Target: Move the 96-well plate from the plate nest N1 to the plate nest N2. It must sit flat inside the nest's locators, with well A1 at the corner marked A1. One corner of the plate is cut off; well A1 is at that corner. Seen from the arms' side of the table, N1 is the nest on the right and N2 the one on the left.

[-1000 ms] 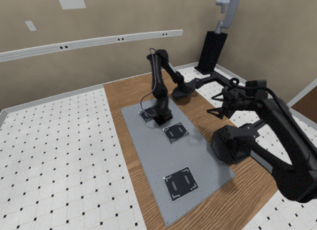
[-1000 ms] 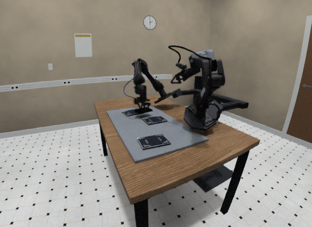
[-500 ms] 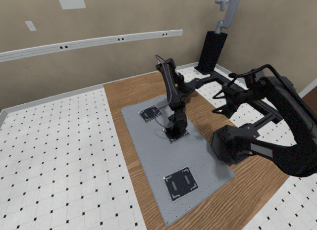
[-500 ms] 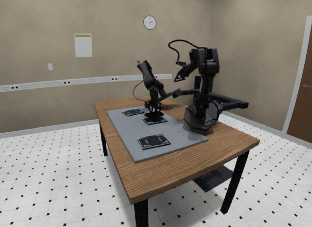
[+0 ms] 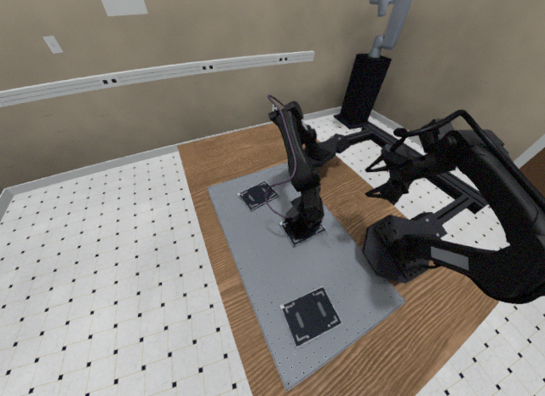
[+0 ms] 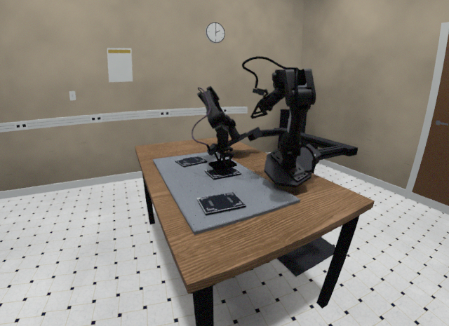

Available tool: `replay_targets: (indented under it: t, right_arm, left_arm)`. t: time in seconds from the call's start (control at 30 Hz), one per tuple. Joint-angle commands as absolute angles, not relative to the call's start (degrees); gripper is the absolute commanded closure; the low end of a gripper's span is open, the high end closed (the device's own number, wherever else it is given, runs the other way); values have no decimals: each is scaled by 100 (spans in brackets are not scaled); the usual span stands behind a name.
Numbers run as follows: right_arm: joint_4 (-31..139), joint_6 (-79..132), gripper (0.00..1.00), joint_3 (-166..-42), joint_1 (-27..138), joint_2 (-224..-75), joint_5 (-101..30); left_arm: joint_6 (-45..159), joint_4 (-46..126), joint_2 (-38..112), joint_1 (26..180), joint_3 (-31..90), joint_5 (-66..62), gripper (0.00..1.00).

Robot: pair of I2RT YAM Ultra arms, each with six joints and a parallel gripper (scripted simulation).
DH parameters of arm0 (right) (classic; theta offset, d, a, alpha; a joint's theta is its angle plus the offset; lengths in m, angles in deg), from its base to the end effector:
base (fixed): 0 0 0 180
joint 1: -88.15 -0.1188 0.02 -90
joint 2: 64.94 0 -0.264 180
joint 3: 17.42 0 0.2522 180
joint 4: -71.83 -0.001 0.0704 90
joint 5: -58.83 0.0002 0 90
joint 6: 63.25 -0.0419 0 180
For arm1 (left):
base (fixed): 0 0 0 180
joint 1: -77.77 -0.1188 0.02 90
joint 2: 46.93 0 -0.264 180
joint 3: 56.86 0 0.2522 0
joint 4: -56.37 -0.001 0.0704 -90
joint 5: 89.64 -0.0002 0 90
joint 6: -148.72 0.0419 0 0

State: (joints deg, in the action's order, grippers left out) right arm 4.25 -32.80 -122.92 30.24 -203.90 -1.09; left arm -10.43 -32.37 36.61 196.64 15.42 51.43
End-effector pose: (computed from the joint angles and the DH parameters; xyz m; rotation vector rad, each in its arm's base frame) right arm 0.2342 0.3358 0.0484 -0.0318 2.7282 -0.6057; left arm -0.0771 -0.2094 0.2367 1.0261 1.9920 0.1206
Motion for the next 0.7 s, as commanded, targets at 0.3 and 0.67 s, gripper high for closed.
replay_targets:
  t: [0.3, 0.67]
  right_arm:
    - [264, -3471, 21, -12582, 2865, -20413, -147]
    - [628, -3306, 21, -12423, 2916, -20375, -64]
  left_arm:
    - [-1091, -3378, 3678, 19707, 1707, 5164, 0]
    - [-1091, -3378, 3678, 19708, 1707, 5164, 0]
